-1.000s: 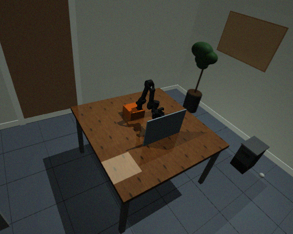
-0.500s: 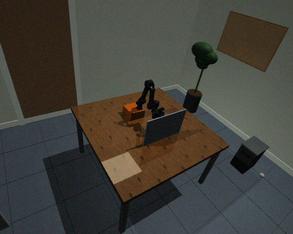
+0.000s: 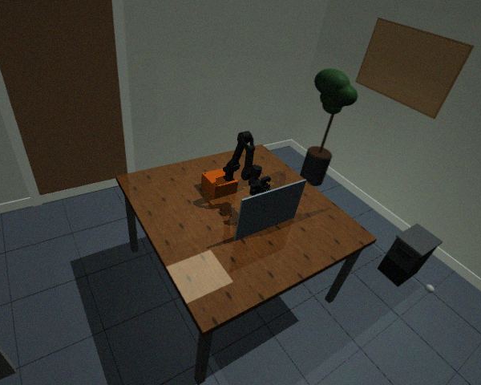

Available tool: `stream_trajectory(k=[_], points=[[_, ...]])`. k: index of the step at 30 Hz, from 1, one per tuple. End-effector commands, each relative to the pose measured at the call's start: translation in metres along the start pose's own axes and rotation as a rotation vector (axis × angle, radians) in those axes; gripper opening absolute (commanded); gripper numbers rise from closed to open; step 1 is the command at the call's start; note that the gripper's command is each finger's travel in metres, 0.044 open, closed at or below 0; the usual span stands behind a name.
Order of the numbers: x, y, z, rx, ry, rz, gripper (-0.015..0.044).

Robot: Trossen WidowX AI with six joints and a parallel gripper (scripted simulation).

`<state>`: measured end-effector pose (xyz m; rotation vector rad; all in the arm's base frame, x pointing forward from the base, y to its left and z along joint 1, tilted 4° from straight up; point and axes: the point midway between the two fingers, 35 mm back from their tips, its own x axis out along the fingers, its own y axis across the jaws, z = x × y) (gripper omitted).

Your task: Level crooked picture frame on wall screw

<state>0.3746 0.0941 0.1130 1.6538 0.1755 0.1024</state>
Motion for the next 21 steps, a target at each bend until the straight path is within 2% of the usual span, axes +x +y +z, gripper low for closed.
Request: stream_trajectory(k=[1,9,19,21], points=[[0.0000,-0.0002,-0.0001,-0.028,-0.001,0.001,0.0000],[0.0001,-0.0006,-0.0002,-0.067,-0.001,0.001,0.0000],[0.0000,-0.0005,-0.0001,-0.048,0.000,0.000,0.0260],[0.0000,-0.0005,-0.0001,-0.048,0.000,0.000,0.0260]])
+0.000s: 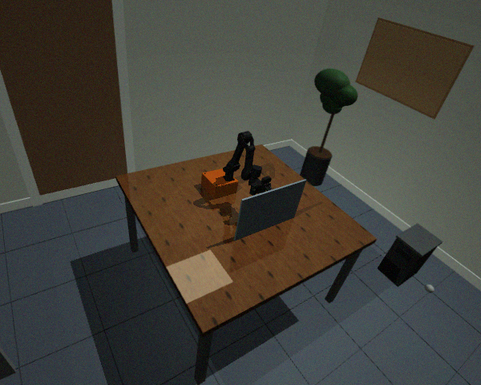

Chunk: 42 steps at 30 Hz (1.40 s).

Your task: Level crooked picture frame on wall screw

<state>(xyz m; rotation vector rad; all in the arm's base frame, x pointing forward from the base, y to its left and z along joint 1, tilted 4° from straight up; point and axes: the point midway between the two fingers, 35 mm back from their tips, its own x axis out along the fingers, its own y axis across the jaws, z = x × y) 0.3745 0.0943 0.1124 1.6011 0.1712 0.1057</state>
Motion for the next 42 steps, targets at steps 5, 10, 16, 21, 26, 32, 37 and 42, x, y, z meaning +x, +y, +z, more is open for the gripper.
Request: stream_trajectory(k=[5,10,16,21,26,32,37,42], points=[[-0.030,-0.001,-0.001,0.095,-0.002,0.002,0.0260],[-0.060,-0.002,0.000,0.185,-0.004,0.004,0.0260],[-0.051,0.016,0.000,0.183,0.000,-0.003,0.0260],[-0.054,0.046,0.001,0.222,-0.001,0.000,0.0260],[-0.067,0.077,0.004,0.261,-0.002,0.002,0.0260],[-0.096,0.109,0.009,0.307,-0.003,0.003,0.0260],[-0.111,0.119,0.011,0.326,-0.004,0.003,0.0260],[-0.111,0.119,0.011,0.326,-0.004,0.003,0.0260]])
